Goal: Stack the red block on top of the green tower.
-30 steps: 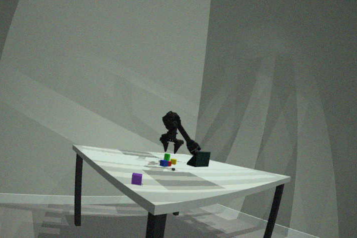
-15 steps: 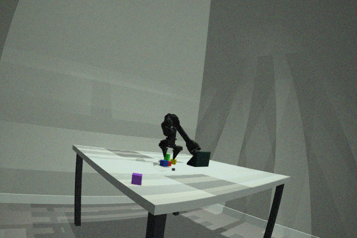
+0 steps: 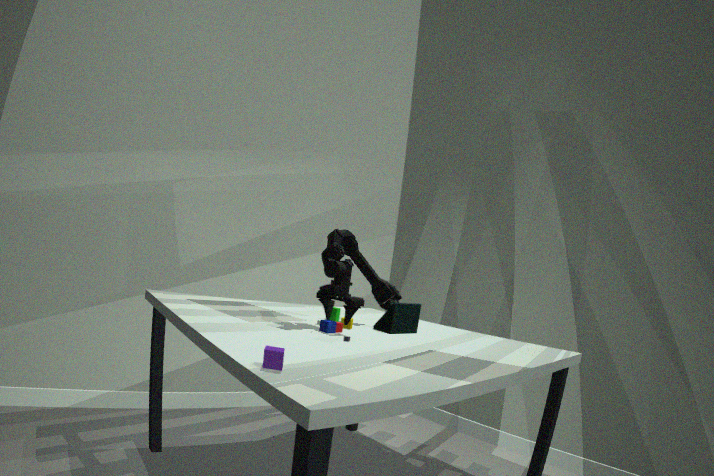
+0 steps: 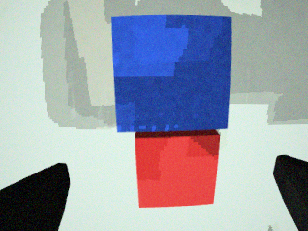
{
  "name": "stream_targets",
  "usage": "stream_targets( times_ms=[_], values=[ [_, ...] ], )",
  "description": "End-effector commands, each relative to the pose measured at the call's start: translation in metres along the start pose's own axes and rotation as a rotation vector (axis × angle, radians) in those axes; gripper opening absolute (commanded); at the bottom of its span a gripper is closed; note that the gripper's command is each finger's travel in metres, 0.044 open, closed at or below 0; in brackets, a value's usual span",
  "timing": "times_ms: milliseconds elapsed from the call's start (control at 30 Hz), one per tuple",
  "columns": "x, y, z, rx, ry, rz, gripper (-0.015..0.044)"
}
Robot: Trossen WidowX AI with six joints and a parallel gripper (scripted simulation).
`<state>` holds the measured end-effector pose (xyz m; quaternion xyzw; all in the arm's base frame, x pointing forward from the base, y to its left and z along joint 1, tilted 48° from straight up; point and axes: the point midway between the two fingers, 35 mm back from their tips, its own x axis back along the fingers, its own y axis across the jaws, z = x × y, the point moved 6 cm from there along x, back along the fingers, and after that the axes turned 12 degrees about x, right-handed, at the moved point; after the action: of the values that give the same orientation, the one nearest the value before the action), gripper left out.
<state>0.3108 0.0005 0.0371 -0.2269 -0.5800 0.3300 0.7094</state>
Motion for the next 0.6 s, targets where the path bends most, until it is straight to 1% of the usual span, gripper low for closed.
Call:
stream_targets(
  times_ms=[0, 367, 567],
  values=[
    [-0.008, 0.000, 0.001, 0.008, 0.003, 0.006, 0.0440],
    [-0.025, 0.000, 0.002, 0.008, 0.003, 0.008, 0.0440],
    [-0.026, 0.000, 0.002, 0.008, 0.003, 0.008, 0.0440]
  ],
)
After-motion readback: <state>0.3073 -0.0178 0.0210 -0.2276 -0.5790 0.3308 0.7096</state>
